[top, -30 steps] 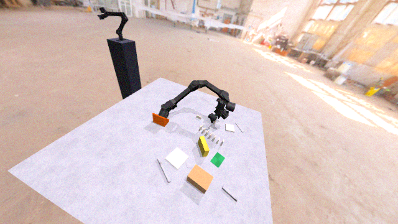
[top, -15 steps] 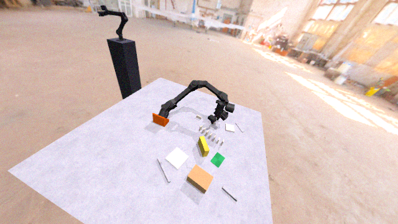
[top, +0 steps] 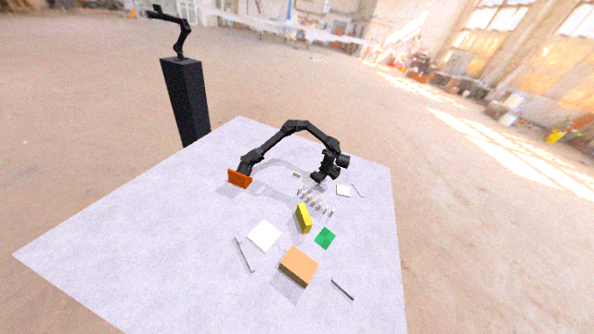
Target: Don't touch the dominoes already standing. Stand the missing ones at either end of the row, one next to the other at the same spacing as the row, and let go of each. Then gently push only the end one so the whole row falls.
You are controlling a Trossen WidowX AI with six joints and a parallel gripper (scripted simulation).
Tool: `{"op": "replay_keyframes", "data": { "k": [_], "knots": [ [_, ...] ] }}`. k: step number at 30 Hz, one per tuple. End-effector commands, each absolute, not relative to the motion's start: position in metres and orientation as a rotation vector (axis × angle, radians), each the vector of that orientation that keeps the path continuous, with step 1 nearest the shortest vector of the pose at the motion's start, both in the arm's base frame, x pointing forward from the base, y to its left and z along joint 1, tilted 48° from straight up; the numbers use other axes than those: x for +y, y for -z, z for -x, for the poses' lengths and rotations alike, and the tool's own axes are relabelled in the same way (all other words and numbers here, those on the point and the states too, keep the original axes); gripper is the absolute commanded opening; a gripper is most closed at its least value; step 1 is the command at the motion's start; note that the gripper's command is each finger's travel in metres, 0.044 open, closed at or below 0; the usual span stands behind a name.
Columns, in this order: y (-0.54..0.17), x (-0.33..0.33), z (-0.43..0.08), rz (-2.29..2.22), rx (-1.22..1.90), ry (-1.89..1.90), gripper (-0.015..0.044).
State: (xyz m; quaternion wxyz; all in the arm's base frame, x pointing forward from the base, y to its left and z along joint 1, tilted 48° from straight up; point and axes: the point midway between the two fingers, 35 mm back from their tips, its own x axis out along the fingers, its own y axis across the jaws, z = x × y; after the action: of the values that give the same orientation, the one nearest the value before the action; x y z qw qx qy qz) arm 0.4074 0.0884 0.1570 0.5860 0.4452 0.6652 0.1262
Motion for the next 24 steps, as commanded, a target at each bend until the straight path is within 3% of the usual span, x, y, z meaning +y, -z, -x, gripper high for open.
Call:
{"op": "replay_keyframes", "data": {
  "k": [1, 12, 18, 24],
  "knots": [
    [-0.158, 0.089, -0.408, -1.045, 1.551, -0.295, 0.0107],
    [-0.233, 0.002, -0.394, -1.180, 1.455, -0.180, 0.0107],
    [-0.227, -0.004, -0.389, -1.170, 1.458, -0.181, 0.0107],
    [-0.182, -0.046, -0.337, -1.091, 1.487, -0.216, 0.0107]
  ]
}}
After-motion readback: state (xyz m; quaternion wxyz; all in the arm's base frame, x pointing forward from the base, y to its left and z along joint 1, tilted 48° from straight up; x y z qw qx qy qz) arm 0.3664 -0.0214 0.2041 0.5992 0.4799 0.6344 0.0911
